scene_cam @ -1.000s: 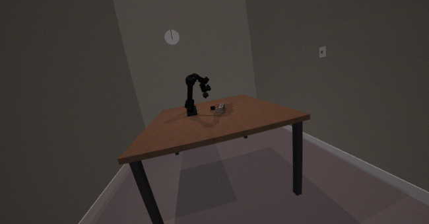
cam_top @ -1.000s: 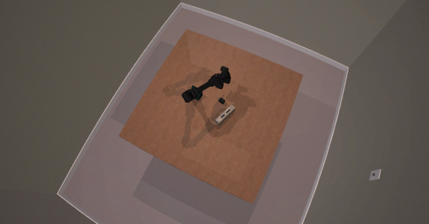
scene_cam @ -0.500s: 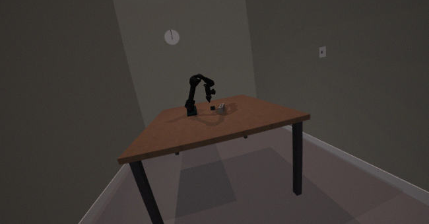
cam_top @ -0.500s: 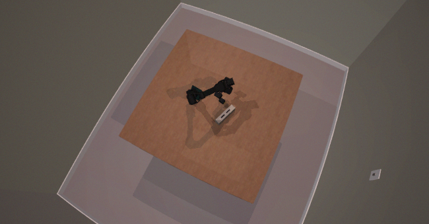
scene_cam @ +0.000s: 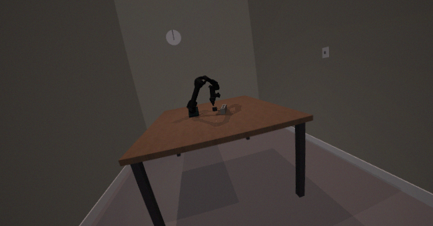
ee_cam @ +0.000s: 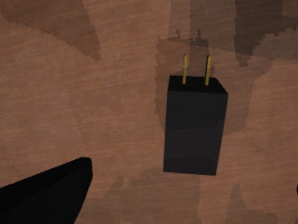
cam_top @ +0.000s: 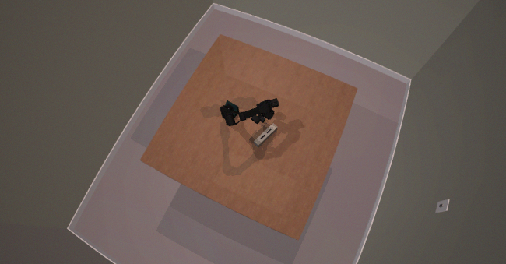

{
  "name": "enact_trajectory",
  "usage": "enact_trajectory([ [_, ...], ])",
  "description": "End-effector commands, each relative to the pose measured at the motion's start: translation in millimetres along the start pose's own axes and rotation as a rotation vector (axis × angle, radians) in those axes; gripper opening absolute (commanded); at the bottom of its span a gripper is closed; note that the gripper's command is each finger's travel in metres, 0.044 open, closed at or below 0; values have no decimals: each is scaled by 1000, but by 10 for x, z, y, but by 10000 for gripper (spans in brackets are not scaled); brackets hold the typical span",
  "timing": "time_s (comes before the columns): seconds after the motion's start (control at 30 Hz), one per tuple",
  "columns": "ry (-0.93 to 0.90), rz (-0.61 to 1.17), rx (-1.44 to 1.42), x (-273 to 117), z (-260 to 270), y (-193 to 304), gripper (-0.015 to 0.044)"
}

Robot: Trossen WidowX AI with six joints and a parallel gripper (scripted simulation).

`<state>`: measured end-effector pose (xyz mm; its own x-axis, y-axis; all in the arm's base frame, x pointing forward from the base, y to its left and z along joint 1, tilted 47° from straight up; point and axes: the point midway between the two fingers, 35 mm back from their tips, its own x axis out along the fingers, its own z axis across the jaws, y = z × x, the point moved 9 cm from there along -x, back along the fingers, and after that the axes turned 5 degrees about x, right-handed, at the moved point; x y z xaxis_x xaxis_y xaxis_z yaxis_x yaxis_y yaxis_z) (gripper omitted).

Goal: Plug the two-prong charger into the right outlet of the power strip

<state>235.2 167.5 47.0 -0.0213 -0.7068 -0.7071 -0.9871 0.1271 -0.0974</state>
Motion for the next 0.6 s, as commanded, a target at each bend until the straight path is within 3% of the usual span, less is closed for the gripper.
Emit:
enact_trajectory([
  [0.0, 7, -7, 5, 17, 0, -12, 440],
  [0.57, 7, -8, 5, 251, 10, -30, 440],
])
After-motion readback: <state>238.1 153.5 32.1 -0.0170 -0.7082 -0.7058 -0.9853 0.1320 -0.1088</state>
